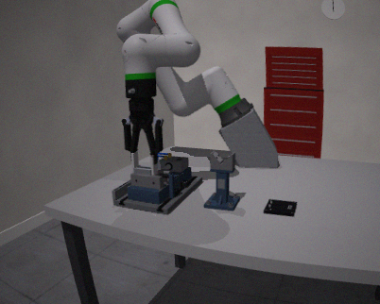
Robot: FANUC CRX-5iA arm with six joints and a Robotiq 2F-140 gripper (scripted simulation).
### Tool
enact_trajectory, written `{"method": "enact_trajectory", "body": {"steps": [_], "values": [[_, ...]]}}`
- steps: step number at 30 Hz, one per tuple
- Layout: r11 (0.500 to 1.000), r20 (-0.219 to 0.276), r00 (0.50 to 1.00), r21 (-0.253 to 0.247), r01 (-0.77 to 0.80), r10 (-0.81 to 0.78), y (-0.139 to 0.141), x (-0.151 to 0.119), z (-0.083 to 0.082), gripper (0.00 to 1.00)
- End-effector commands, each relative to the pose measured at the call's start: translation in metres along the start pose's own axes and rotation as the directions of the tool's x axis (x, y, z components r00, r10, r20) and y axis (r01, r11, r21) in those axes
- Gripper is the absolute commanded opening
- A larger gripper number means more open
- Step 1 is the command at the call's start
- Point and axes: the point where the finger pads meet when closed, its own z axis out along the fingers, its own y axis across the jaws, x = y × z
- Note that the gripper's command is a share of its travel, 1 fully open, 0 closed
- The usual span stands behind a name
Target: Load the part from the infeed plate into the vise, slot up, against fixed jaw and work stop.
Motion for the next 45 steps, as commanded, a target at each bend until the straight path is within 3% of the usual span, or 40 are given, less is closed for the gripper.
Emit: {"method": "enact_trajectory", "body": {"steps": [1, 7, 8, 45], "values": [[1.0, 0.0, 1.0, 0.0, 0.0, 0.0, 0.0001, -0.0002, -0.0002, 0.0], [1.0, 0.0, 1.0, 0.0, 0.0, 0.0, 0.0001, -0.0002, -0.0002, 0.0], [1.0, 0.0, 1.0, 0.0, 0.0, 0.0, 0.0001, -0.0002, -0.0002, 0.47], [1.0, 0.0, 1.0, 0.0, 0.0, 0.0, 0.0001, -0.0002, -0.0007, 0.47]]}}
